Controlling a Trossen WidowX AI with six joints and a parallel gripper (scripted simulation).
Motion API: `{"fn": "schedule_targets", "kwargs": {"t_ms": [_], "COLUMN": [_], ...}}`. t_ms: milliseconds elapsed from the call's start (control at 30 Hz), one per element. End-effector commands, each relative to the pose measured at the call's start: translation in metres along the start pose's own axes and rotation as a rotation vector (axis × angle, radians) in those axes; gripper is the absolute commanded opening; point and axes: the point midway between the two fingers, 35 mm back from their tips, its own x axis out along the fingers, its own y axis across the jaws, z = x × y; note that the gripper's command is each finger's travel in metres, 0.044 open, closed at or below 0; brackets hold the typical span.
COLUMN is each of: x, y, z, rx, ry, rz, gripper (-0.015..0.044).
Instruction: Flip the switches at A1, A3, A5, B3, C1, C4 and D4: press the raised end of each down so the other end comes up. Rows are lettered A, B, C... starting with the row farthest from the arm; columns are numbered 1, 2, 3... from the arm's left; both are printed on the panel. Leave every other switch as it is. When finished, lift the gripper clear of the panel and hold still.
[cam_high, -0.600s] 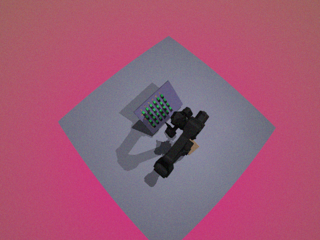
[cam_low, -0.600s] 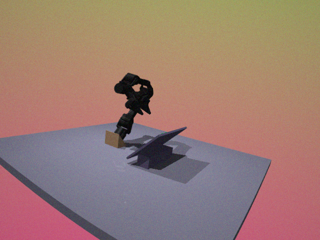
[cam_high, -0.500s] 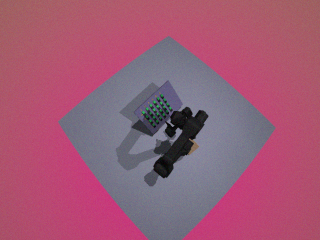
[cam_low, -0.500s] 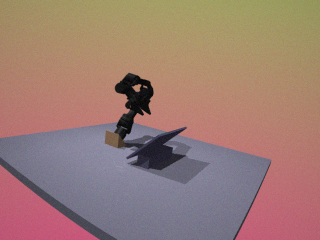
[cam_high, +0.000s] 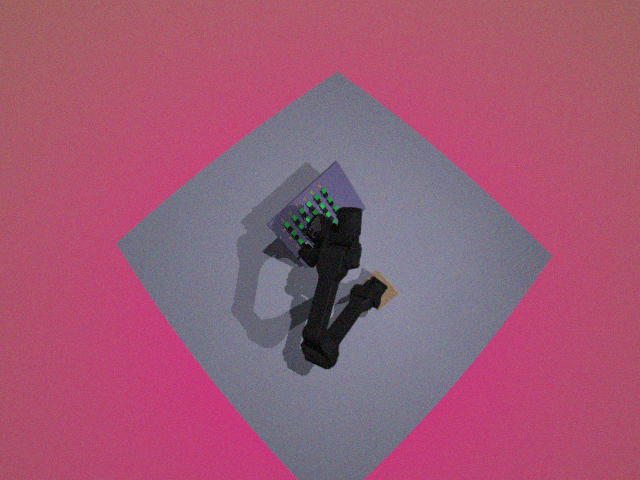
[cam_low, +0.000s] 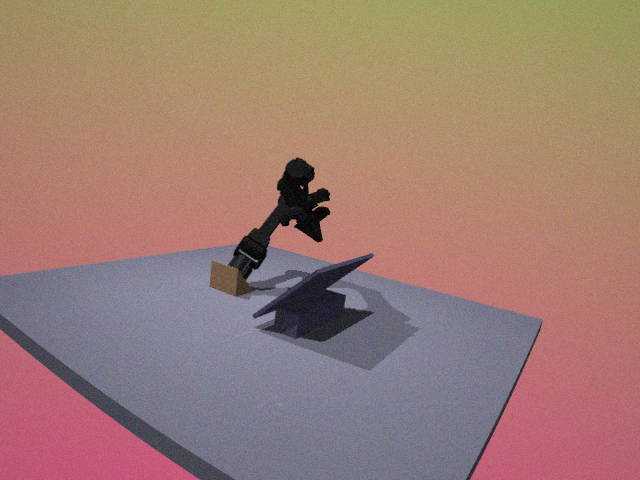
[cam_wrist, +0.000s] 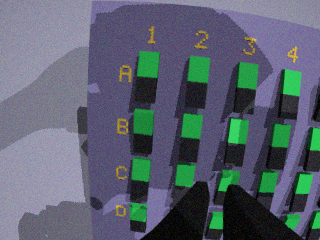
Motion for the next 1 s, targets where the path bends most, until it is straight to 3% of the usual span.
{"fn": "schedule_targets", "kwargs": {"t_ms": [0,267,433,967], "x": [0.023,0.024,0.056,0.072], "y": [0.041,0.041,0.042,0.043], "z": [0.017,0.017,0.017,0.017], "rx": [0.002,0.001,0.001,0.000], "ry": [-0.008,-0.008,-0.034,-0.037], "rz": [0.034,0.033,0.034,0.036], "gripper": [0.0000,0.0000,0.0000,0.0000]}}
